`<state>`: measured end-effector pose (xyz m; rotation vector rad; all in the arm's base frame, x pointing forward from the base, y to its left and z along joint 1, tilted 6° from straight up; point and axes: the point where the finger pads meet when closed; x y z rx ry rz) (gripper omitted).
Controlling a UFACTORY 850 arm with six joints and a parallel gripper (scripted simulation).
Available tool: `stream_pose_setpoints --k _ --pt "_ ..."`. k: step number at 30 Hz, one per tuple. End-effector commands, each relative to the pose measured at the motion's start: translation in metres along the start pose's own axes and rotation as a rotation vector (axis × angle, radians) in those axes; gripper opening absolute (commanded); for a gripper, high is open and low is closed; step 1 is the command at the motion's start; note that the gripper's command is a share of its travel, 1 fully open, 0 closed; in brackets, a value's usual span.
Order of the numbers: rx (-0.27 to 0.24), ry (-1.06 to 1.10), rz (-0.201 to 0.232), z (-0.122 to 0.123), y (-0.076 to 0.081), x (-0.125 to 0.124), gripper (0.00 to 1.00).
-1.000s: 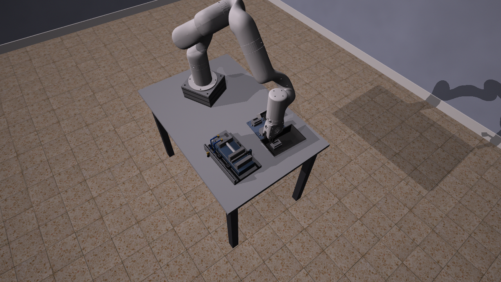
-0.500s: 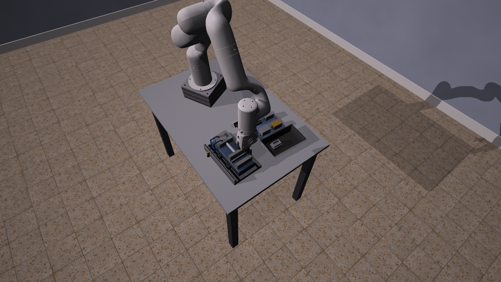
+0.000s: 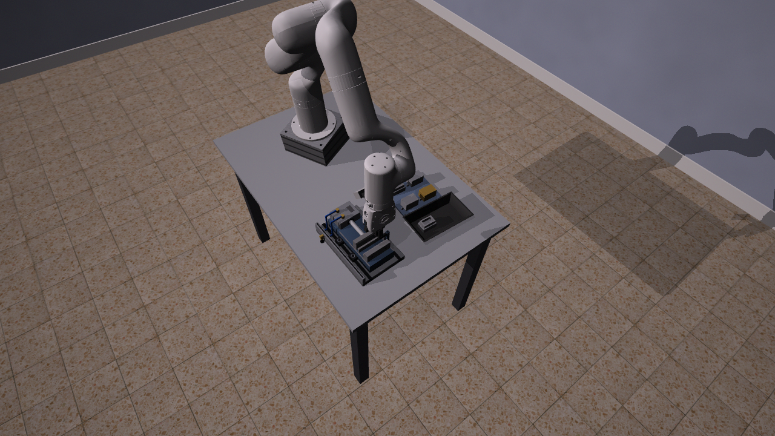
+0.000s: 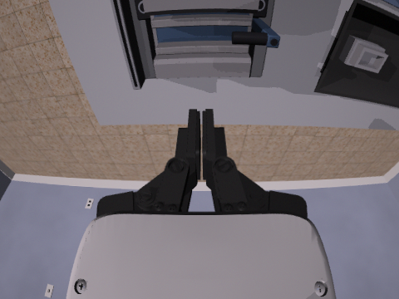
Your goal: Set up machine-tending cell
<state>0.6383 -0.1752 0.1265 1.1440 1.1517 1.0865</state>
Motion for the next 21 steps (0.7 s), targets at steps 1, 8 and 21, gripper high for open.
stream_pose_setpoints --k 1,8,21 --pt "-0.002 0.000 0.000 0.0009 0.0011 -0.0003 0.00" --pt "-0.002 0.000 0.000 0.0009 0.0011 -0.0003 0.00" --pt "-0.002 0.028 -0.001 -0.0017 0.0011 0.0065 0.00"
Point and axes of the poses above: the point where the finger pads meet when closed, its own y axis back along the fingers, its own x axis across the jaws, z = x × y, and after that the axes turned 3 degrees about -y, right-handed
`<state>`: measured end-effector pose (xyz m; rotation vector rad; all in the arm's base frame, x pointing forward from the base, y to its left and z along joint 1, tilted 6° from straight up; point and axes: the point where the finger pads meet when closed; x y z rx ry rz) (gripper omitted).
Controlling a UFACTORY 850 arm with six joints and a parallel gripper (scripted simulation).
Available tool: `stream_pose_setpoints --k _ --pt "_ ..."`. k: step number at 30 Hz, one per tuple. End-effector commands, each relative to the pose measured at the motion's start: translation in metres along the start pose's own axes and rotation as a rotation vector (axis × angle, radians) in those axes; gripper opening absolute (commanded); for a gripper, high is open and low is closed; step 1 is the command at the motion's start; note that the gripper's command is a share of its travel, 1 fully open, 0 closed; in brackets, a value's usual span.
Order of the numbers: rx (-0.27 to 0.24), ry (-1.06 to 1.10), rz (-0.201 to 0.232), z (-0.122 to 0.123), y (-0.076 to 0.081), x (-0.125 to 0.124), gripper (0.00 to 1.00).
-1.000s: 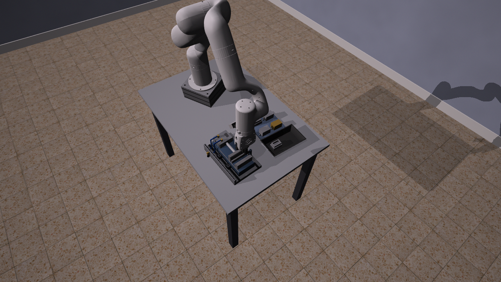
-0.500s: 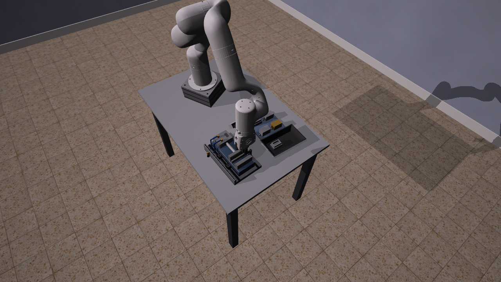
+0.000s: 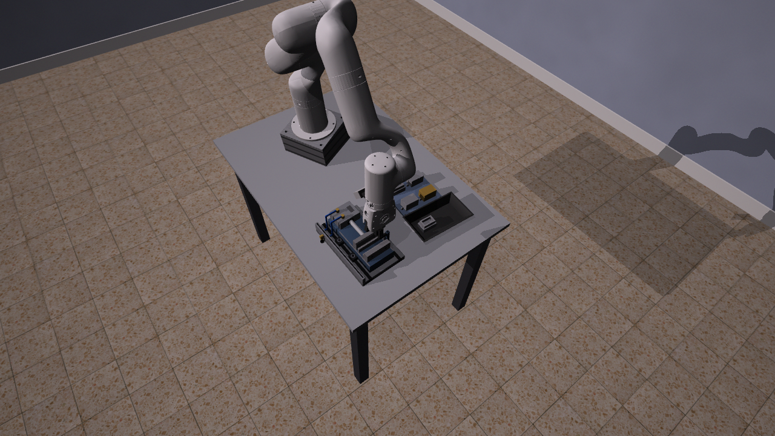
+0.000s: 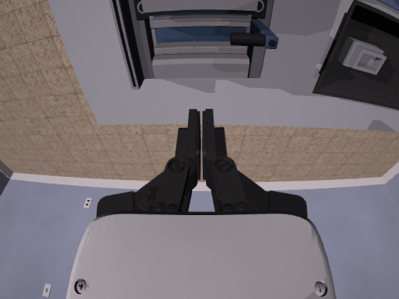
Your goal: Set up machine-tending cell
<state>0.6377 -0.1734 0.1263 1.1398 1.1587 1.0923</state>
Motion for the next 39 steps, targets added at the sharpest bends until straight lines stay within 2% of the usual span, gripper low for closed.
stream_pose_setpoints --k 1,3,9,16,18,19,22,33,35,37,39 --pt "-0.002 0.019 -0.001 -0.001 0.001 0.005 0.00" --pt "-0.001 0.170 -0.006 -0.016 0.001 0.040 0.00" --pt "0.001 0.395 -0.012 -0.043 0.001 0.090 0.00" --pt "0.002 0.692 -0.015 -0.087 0.001 0.149 0.00" --pt "0.002 0.692 -0.015 -0.087 0.001 0.149 0.00" --pt "0.002 0.811 -0.015 -0.107 0.002 0.170 0.00" --pt "0.002 0.903 -0.015 -0.123 0.002 0.185 0.00" --pt "-0.001 1.375 -0.005 -0.214 0.001 0.249 0.00" --pt "-0.001 1.375 -0.005 -0.214 0.001 0.249 0.00" --pt "-0.001 1.470 -0.001 -0.234 0.001 0.258 0.00" --pt "-0.002 1.479 -0.001 -0.235 0.001 0.259 0.00"
Point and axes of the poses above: the point where the finger pads meet when closed, its own y axis back along the fingers, its own x axis across the jaws, z = x × y, and after that the axes turned 3 degrees about -y, right-handed
